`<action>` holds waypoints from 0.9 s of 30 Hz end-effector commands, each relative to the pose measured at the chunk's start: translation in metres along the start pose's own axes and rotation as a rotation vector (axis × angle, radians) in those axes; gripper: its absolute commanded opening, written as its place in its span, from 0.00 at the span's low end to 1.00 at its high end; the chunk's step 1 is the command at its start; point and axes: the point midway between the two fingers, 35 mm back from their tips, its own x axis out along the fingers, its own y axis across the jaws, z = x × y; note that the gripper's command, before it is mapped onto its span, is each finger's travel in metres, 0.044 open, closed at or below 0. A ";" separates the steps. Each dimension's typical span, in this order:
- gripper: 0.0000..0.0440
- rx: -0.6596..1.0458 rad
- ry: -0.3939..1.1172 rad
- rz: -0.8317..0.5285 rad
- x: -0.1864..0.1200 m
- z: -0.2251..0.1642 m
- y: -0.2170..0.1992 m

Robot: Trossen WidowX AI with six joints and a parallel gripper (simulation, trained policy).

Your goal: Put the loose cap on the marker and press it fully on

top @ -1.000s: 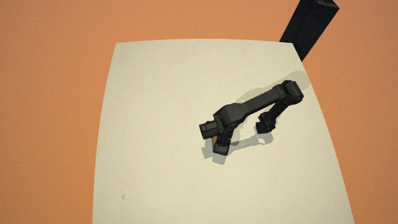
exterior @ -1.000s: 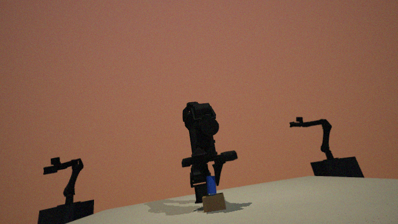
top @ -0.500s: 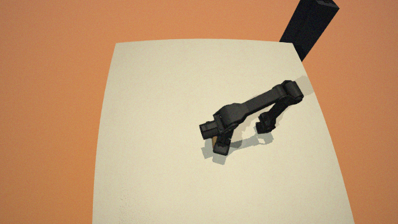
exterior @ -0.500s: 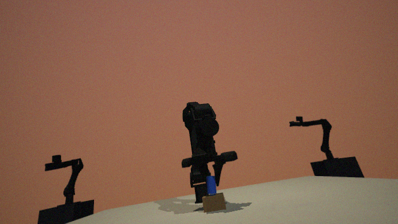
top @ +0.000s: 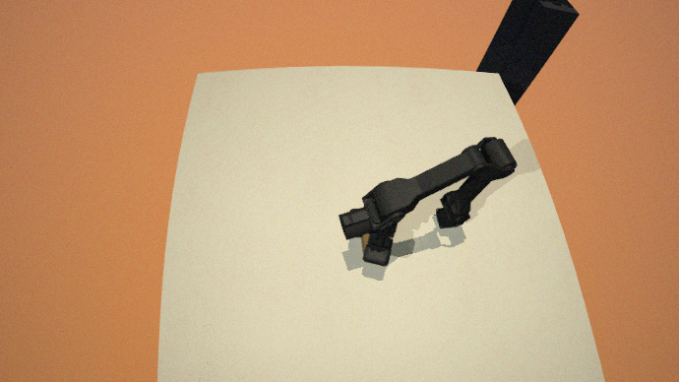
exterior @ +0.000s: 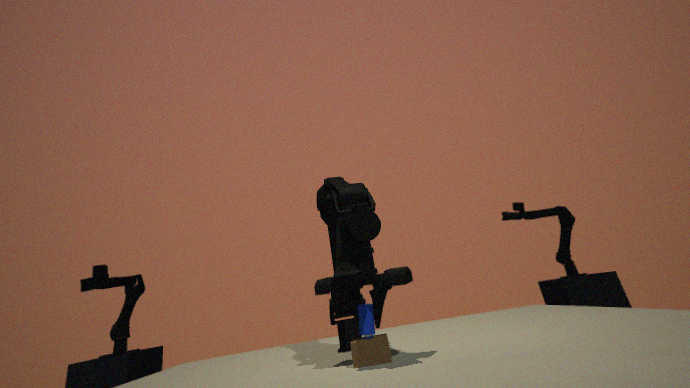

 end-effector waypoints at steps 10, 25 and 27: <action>0.58 -0.016 0.041 -0.044 0.013 -0.011 -0.015; 1.00 -0.034 -0.060 0.019 -0.013 -0.007 -0.012; 1.00 -0.036 -0.073 0.026 -0.020 -0.006 -0.011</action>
